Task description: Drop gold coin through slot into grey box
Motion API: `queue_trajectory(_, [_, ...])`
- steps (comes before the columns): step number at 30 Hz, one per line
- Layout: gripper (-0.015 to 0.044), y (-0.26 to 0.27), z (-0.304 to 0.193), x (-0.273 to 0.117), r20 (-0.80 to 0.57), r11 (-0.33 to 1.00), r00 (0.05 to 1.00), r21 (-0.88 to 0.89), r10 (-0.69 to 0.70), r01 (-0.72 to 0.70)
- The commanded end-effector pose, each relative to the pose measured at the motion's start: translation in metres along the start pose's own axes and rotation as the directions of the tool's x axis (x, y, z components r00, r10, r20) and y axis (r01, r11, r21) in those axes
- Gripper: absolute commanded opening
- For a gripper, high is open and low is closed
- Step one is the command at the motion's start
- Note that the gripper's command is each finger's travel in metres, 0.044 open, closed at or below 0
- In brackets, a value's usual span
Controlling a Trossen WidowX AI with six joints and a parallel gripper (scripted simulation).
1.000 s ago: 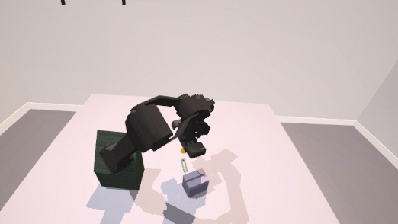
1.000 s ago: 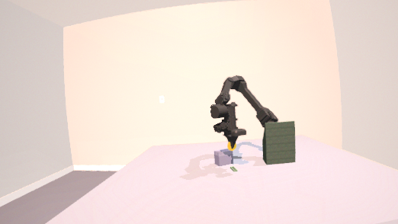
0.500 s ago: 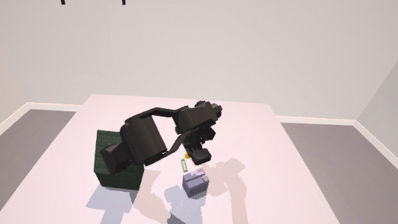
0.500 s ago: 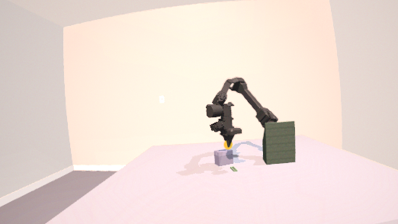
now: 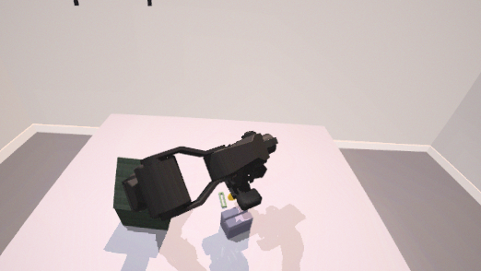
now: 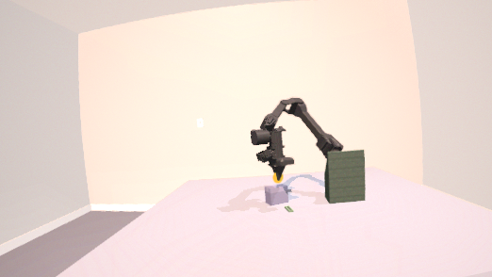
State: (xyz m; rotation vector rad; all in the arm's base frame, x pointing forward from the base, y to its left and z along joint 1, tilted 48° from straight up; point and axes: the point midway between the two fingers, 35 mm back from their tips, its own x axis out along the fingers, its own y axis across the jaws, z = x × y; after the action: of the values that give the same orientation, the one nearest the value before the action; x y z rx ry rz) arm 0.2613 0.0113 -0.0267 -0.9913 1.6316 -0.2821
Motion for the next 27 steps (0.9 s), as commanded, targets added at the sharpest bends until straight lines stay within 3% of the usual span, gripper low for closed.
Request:
queue_trajectory(1, [0.0,-0.012,-0.002,0.001,-0.003,1.0,1.0,0.0,-0.007,0.007])
queue_trajectory(13, [0.0,-0.041,-0.008,0.002,-0.009,1.0,1.0,0.002,-0.017,0.017])
queue_trajectory(27, [0.0,-0.036,-0.006,0.001,-0.005,1.0,1.0,0.004,-0.011,0.011])
